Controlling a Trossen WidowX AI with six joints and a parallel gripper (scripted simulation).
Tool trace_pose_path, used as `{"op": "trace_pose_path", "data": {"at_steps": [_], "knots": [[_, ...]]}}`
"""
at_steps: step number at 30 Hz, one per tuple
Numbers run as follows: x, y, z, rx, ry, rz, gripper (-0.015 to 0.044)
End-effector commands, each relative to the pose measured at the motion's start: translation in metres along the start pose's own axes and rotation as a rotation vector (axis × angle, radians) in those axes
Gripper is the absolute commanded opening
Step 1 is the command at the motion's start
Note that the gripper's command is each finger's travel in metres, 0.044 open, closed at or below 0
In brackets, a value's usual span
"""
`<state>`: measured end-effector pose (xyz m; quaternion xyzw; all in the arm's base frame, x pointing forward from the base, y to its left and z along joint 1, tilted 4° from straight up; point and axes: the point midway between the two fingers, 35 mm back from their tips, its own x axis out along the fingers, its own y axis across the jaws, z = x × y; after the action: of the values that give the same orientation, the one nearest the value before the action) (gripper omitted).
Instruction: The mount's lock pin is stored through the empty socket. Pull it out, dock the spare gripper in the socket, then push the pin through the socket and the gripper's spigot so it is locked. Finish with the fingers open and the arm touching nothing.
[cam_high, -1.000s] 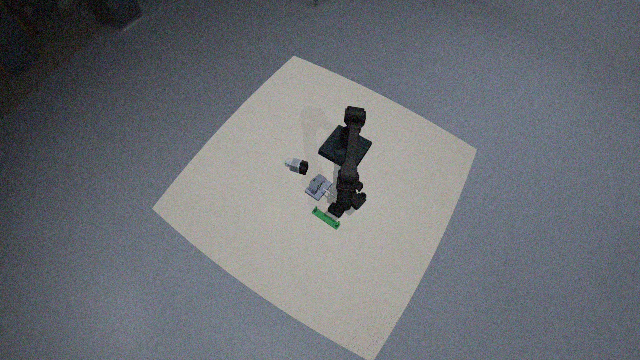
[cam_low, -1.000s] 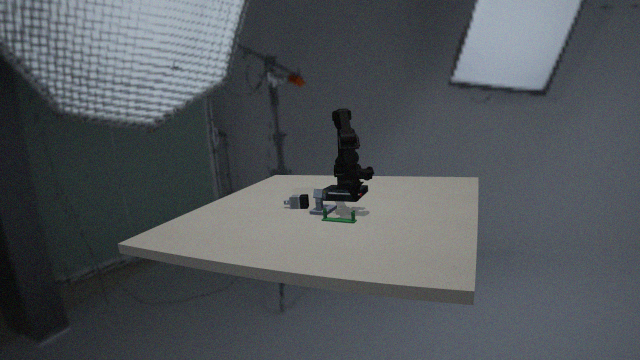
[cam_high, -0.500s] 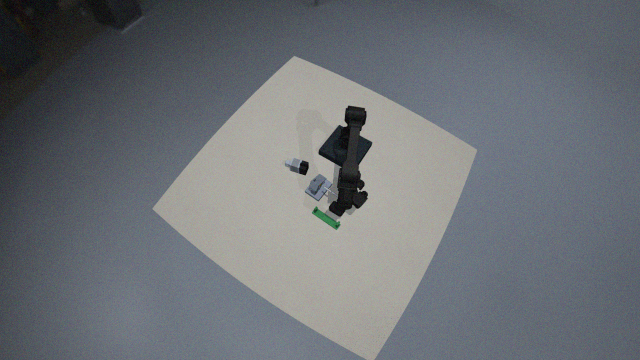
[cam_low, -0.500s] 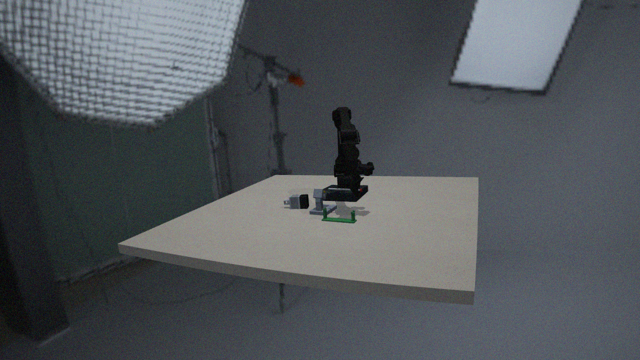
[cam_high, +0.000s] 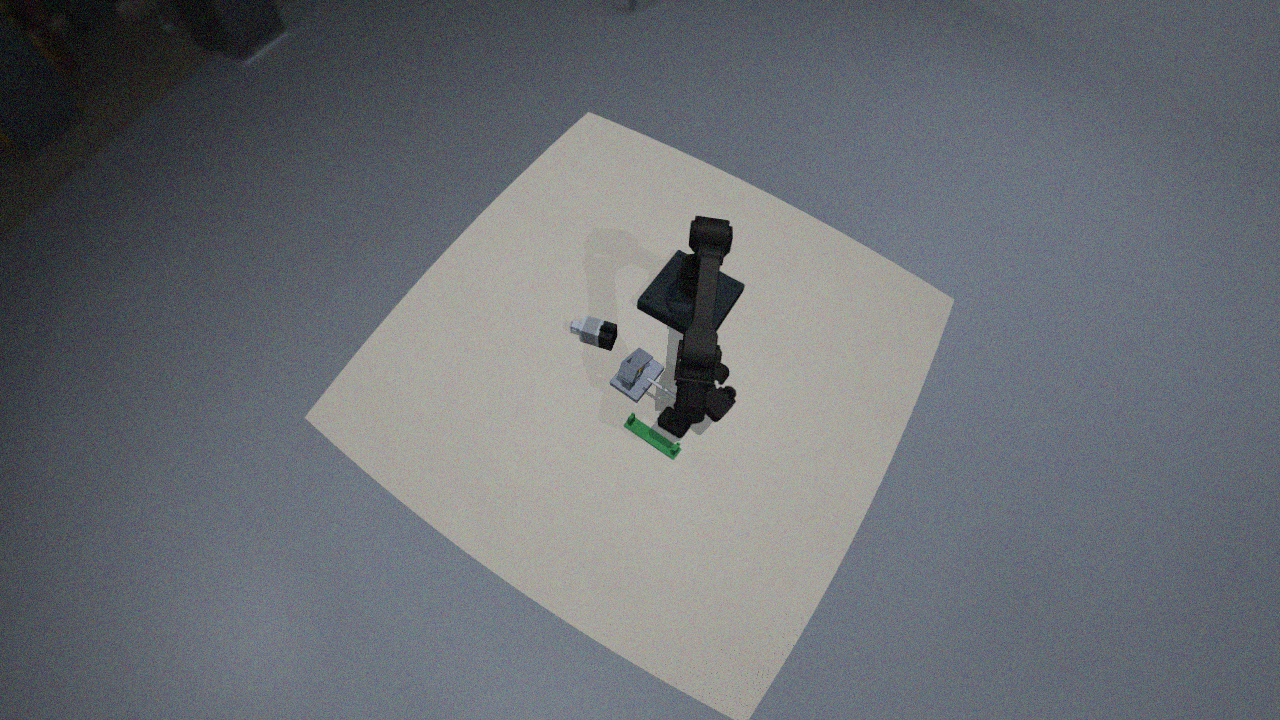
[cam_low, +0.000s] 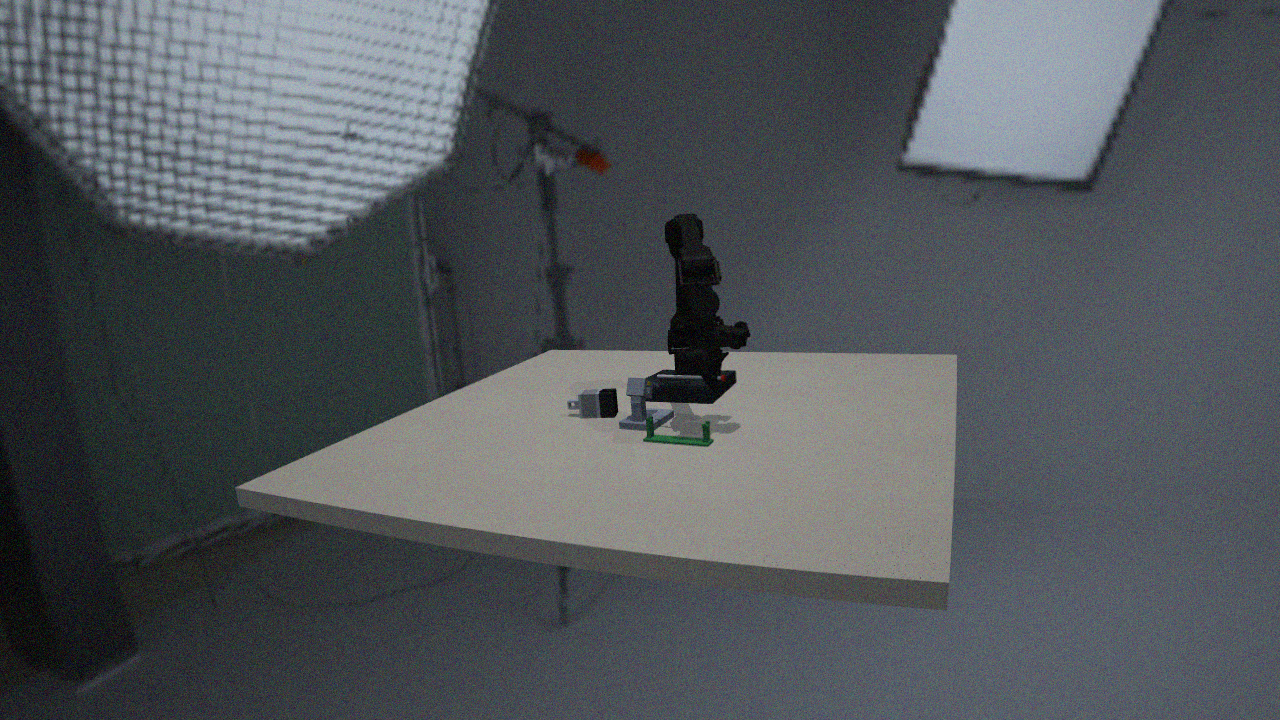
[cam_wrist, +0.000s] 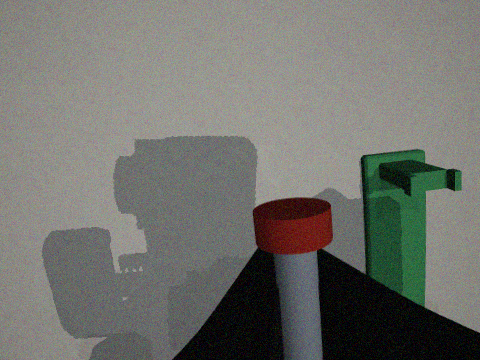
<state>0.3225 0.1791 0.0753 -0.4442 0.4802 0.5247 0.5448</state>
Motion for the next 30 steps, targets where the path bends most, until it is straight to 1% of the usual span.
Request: {"op": "trace_pose_path", "data": {"at_steps": [1,25,30], "knots": [[0.002,-0.008,0.005,0.001,0.004,0.008,0.0000],[0.003,-0.065,0.043,-0.004,-0.003,-0.003,0.0000],[0.005,-0.068,0.045,-0.004,-0.004,-0.005,0.0000]]}}
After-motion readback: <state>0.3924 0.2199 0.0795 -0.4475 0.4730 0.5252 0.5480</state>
